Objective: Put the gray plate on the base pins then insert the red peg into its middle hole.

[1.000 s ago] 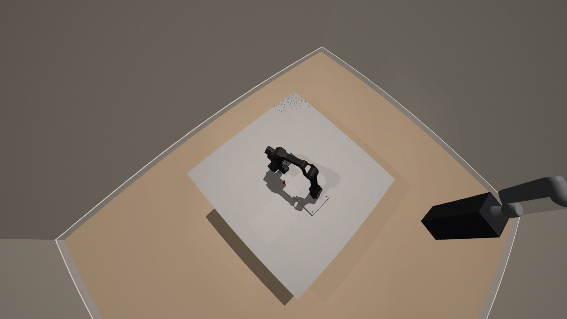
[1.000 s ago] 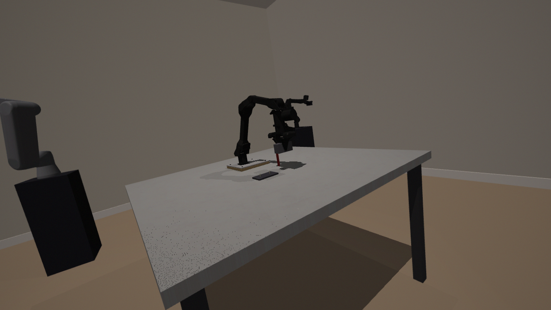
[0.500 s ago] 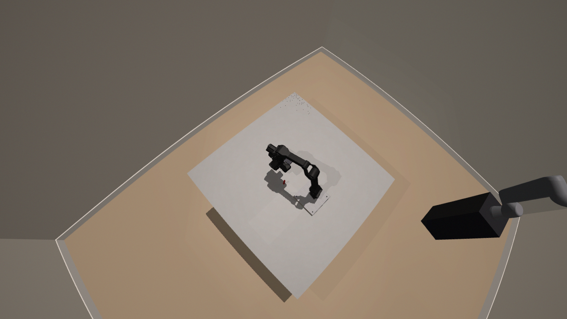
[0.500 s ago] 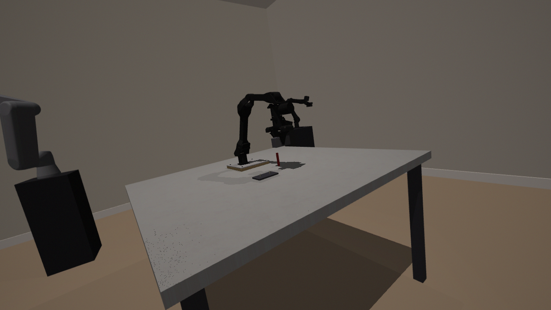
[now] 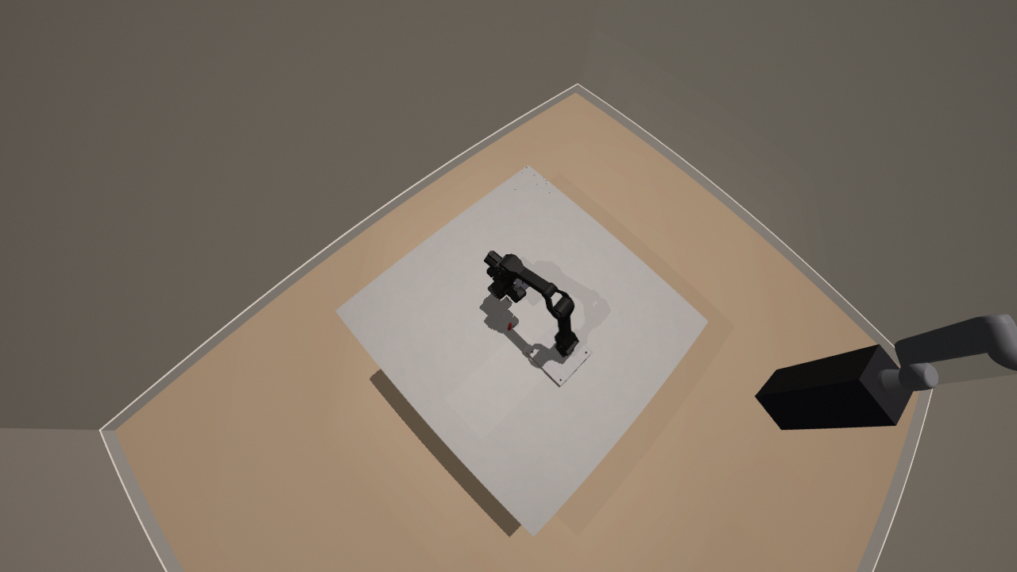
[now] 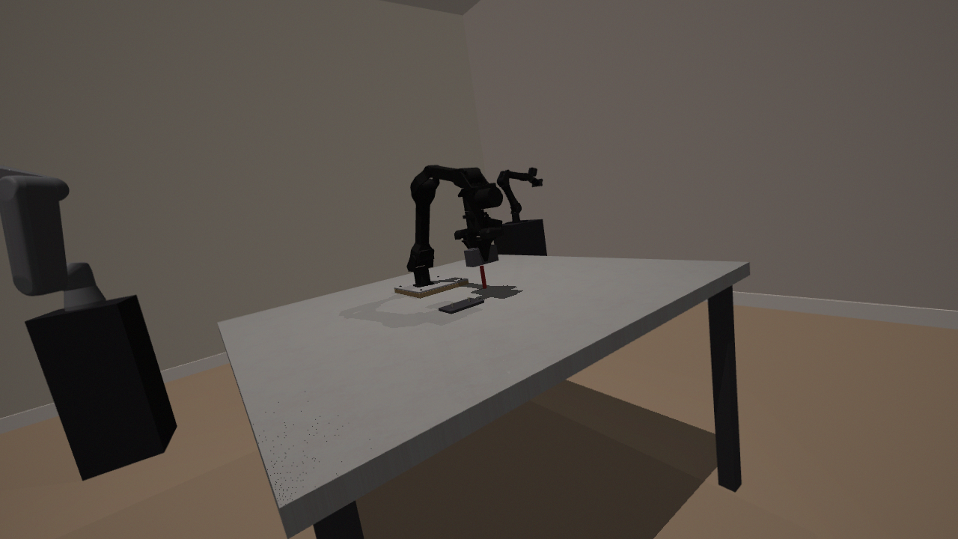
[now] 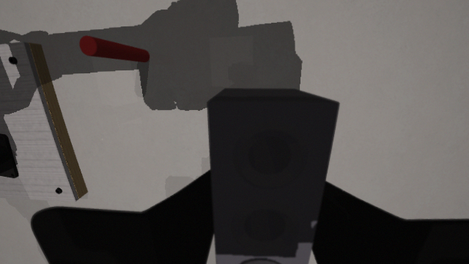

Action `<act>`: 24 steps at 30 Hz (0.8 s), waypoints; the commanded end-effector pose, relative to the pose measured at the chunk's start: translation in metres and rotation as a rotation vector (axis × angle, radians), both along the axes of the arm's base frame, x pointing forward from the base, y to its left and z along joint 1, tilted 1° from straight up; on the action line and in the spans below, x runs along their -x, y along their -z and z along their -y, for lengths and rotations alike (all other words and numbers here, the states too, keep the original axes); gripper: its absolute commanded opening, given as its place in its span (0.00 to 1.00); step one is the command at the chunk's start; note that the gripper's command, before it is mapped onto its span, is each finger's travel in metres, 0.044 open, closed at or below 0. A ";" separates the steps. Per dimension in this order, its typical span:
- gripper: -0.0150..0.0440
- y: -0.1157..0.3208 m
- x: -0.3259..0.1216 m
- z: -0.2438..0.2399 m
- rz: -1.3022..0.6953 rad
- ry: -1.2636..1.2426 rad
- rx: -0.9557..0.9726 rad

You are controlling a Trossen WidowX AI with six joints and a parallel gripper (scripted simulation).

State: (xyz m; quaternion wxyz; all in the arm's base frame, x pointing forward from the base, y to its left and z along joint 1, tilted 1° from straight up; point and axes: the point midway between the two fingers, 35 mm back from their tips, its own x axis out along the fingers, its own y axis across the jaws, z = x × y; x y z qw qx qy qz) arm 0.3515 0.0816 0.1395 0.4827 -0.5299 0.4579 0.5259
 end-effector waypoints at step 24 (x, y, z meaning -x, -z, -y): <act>0.25 0.041 -0.013 0.065 -0.003 -0.029 -0.003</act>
